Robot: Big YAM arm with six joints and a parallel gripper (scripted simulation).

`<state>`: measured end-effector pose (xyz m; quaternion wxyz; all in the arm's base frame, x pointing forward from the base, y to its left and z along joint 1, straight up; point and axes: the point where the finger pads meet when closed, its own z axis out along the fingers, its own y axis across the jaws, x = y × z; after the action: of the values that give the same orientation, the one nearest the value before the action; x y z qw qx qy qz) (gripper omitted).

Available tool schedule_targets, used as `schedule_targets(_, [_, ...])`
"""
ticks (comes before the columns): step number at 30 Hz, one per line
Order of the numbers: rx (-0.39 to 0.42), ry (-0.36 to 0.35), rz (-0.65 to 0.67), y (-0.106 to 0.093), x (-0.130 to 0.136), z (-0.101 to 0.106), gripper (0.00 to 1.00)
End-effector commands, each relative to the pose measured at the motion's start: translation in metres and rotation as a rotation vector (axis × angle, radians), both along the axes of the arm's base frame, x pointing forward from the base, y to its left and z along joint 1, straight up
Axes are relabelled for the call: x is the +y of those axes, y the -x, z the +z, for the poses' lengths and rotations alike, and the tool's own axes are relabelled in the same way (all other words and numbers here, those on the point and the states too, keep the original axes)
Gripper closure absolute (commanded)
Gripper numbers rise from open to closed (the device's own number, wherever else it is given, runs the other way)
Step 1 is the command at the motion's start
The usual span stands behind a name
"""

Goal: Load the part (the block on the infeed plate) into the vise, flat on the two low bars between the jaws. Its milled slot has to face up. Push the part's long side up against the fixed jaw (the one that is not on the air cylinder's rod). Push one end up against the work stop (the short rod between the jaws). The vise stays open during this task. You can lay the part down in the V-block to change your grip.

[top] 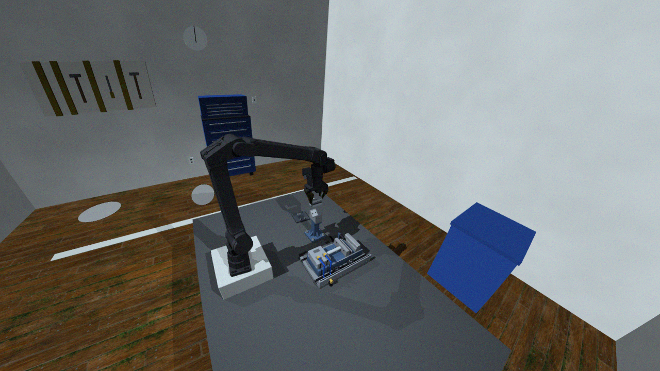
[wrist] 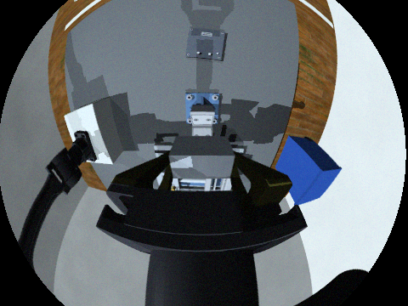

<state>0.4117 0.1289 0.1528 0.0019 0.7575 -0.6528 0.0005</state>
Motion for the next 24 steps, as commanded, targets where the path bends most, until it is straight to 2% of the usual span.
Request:
schedule_targets(1, [-0.038,-0.014,-0.005,-0.0083,-0.0037,0.0119,1.0])
schedule_targets(24, [-0.039,-0.01,-0.006,-0.0089,-0.0033,0.0122,1.0])
